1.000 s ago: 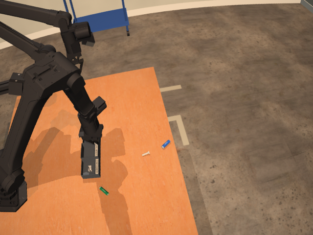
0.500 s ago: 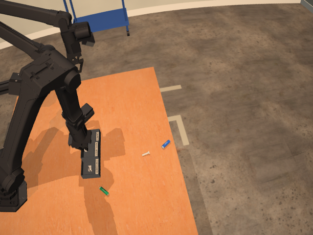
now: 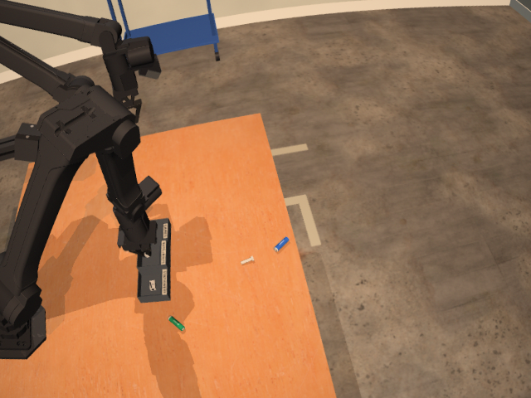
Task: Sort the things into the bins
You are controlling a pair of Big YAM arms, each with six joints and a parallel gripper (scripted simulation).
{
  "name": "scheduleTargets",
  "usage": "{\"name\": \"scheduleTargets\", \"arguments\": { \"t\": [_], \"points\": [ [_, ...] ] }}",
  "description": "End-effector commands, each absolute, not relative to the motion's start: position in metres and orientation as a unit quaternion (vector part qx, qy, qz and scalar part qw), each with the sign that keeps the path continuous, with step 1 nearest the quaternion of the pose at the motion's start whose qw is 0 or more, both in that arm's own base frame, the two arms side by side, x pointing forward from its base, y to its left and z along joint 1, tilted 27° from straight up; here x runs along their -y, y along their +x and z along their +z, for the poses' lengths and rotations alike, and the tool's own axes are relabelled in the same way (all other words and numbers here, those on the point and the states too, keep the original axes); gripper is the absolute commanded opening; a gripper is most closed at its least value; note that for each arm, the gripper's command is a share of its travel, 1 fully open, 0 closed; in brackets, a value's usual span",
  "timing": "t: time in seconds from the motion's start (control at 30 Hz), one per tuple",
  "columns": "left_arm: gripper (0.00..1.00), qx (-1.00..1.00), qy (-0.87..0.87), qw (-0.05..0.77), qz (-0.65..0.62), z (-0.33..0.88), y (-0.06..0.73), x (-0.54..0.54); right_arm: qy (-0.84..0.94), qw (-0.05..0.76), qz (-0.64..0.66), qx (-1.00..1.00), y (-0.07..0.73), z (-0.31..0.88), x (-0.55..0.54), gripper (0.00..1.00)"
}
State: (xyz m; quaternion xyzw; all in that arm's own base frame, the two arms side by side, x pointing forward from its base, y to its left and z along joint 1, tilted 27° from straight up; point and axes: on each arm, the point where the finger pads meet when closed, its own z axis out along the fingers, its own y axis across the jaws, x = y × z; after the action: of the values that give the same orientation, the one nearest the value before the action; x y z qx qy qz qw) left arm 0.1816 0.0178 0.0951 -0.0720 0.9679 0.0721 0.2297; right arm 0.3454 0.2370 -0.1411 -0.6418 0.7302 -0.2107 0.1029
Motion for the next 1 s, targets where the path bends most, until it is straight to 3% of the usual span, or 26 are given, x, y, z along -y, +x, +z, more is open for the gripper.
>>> {"name": "scheduleTargets", "arguments": {
  "t": [0.0, 0.97],
  "points": [
    [1.0, -0.969, -0.072, 0.223, 0.074, 0.09, 0.177, -0.02, -0.644, 0.106, -0.211, -0.728, 0.356, -0.151, -0.238, 0.11],
    [1.0, -0.969, -0.072, 0.223, 0.074, 0.09, 0.177, -0.02, -0.645, 0.114, -0.211, -0.726, 0.372, -0.176, -0.235, 0.11]
  ]
}}
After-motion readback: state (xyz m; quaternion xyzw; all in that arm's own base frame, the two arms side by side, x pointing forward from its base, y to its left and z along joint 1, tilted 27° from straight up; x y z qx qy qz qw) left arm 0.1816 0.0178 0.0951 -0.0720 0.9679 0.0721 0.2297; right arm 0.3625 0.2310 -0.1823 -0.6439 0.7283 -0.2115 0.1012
